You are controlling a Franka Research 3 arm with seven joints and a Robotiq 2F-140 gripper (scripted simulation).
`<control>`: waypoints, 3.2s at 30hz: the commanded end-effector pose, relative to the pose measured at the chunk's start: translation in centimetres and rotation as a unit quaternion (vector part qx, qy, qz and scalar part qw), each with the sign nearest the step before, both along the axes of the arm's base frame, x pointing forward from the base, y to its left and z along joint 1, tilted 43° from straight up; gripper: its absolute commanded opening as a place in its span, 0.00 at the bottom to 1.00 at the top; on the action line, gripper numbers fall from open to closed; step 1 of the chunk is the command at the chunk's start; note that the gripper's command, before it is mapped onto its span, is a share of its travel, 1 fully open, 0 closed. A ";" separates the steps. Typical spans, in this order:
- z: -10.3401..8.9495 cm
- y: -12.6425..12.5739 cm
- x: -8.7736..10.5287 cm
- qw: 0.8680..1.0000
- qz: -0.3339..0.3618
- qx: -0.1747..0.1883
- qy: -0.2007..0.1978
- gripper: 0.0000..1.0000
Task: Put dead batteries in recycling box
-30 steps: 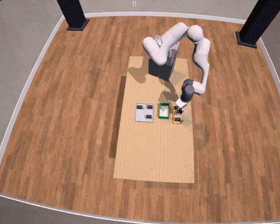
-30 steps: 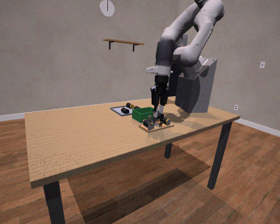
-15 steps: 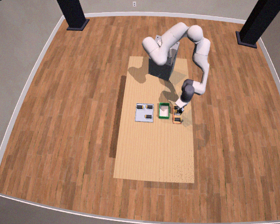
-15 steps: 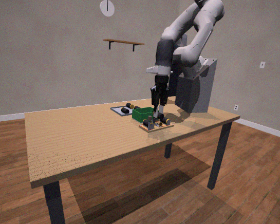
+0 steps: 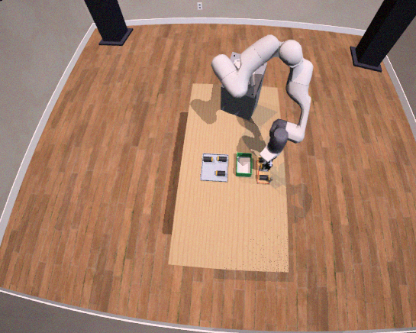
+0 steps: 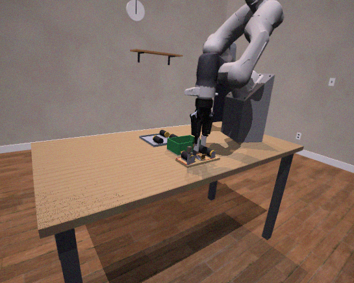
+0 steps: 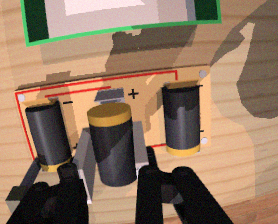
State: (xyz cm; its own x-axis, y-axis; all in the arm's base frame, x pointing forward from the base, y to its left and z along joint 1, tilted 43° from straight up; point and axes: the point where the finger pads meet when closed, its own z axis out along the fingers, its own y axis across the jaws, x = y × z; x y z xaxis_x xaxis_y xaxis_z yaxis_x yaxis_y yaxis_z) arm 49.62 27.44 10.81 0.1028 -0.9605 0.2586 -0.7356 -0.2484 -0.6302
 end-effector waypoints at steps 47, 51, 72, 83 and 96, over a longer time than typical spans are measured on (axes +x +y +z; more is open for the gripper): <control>0.1 0.1 0.1 1.000 0.006 -0.003 -0.002 0.16; 0.1 0.1 0.1 1.000 0.006 -0.003 -0.002 0.16; 0.1 0.1 0.1 1.000 0.006 -0.003 -0.002 0.16; -0.3 0.1 0.5 1.000 0.006 -0.003 -0.002 0.16; -1.7 -0.2 1.7 1.000 0.006 -0.003 -0.002 0.16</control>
State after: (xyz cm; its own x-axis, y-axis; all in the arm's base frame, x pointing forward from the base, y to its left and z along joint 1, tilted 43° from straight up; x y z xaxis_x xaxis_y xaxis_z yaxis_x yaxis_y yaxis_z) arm 51.05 27.04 9.30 0.0974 -0.9613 0.2578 -0.7358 -0.2440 -0.6317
